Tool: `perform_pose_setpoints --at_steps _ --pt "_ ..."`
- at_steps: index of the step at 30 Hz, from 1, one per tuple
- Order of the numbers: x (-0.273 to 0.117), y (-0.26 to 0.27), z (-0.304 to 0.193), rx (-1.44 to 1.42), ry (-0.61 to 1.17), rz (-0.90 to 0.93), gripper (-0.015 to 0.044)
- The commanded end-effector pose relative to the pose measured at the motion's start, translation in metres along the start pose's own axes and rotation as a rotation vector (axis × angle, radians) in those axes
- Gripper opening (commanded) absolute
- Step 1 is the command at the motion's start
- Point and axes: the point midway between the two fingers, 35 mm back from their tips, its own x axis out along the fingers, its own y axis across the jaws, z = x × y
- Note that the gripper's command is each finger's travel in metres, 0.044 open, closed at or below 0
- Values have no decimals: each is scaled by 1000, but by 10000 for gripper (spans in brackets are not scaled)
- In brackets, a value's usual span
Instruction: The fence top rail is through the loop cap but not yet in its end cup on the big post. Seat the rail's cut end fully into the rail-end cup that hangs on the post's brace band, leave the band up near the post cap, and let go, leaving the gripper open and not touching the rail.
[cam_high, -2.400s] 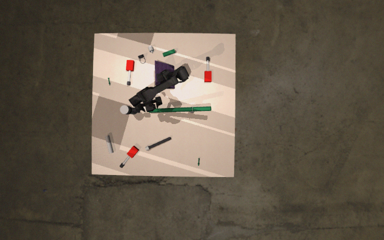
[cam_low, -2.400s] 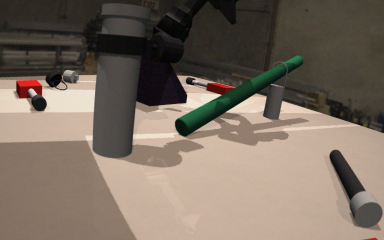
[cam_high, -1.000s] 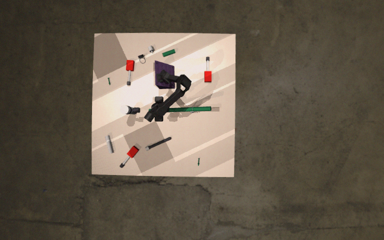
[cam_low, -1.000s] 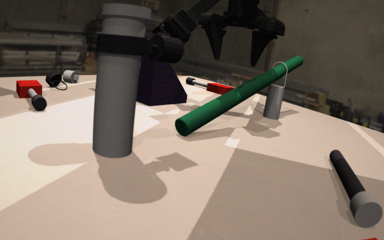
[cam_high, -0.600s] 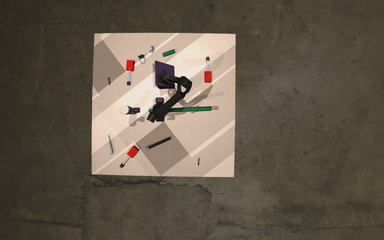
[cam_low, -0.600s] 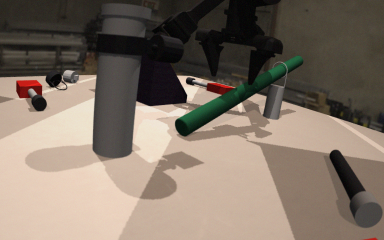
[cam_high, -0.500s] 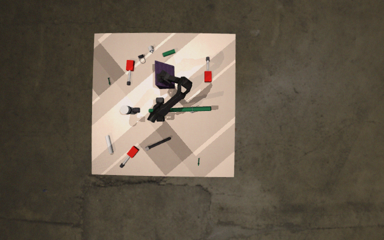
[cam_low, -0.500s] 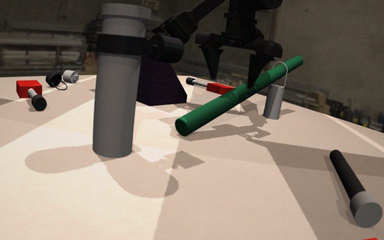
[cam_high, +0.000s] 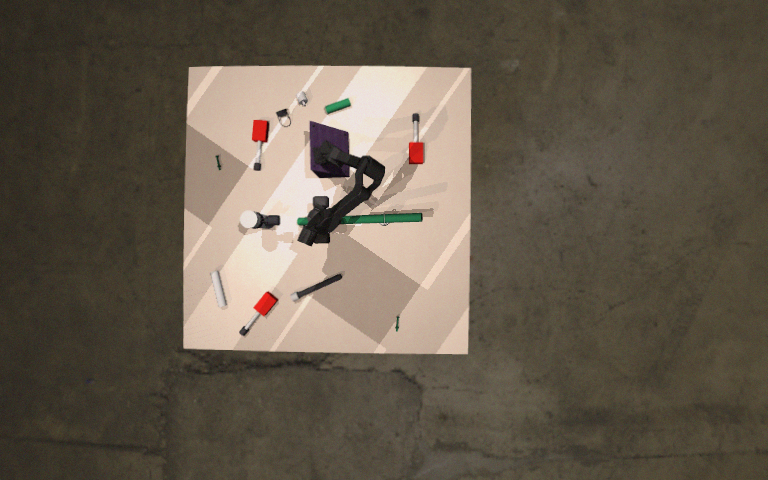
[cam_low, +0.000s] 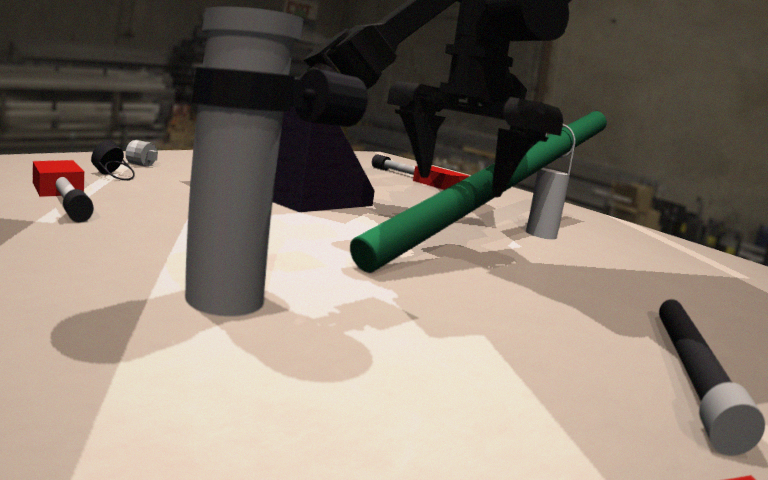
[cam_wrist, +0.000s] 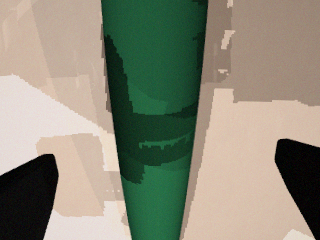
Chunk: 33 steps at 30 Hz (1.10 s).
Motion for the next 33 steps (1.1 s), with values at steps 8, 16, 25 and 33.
perform_pose_setpoints --at_steps 8,16,25,33 --pt "20 2 -1 14 -8 7 440" --pt "33 3 0 13 -10 7 440" --pt "46 4 1 13 -13 8 440" --pt "47 4 1 13 -13 8 256"
